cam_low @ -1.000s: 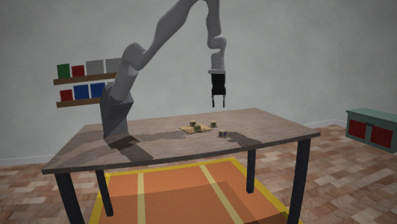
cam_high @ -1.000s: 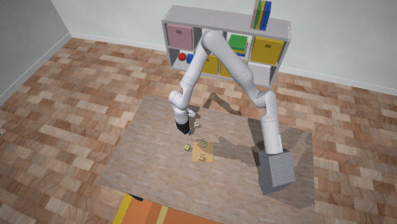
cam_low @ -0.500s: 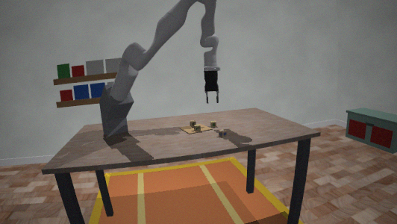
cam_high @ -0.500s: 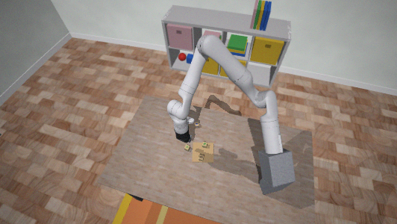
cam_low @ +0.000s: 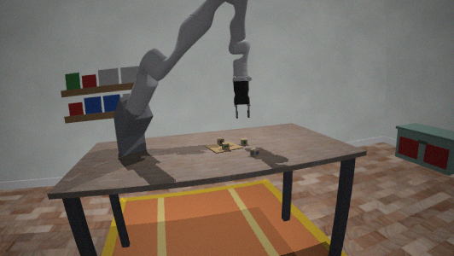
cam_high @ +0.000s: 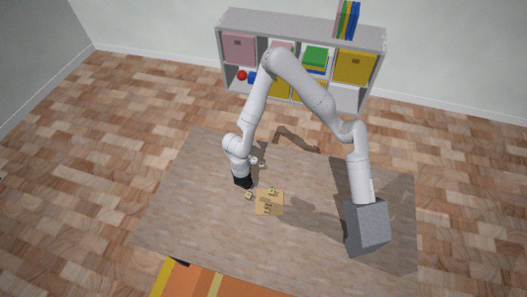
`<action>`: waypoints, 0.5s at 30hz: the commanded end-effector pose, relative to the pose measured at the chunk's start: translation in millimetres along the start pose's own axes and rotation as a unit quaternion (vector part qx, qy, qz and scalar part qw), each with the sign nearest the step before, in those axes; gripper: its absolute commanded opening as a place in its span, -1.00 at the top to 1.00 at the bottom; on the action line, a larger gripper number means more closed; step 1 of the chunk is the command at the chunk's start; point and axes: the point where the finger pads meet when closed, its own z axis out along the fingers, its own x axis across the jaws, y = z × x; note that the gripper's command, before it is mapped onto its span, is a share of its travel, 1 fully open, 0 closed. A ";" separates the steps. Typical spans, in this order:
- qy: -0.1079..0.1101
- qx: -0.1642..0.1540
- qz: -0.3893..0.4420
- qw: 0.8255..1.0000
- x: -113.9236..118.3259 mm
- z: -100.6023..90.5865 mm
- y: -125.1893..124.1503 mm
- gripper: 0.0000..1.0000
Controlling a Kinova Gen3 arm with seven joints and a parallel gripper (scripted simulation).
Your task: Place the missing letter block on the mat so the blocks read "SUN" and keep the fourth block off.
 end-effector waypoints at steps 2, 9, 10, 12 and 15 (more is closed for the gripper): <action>0.000 0.000 0.005 1.000 0.7 -0.3 0.3 -1.00; 0.003 0.001 0.023 1.000 3.8 1.2 -0.5 -1.00; 0.004 0.001 0.028 1.000 4.7 1.6 -0.7 -1.00; 0.006 0.002 0.041 0.999 6.7 2.6 -1.3 -1.00; 0.010 0.004 0.064 0.998 10.5 4.3 -2.2 -1.00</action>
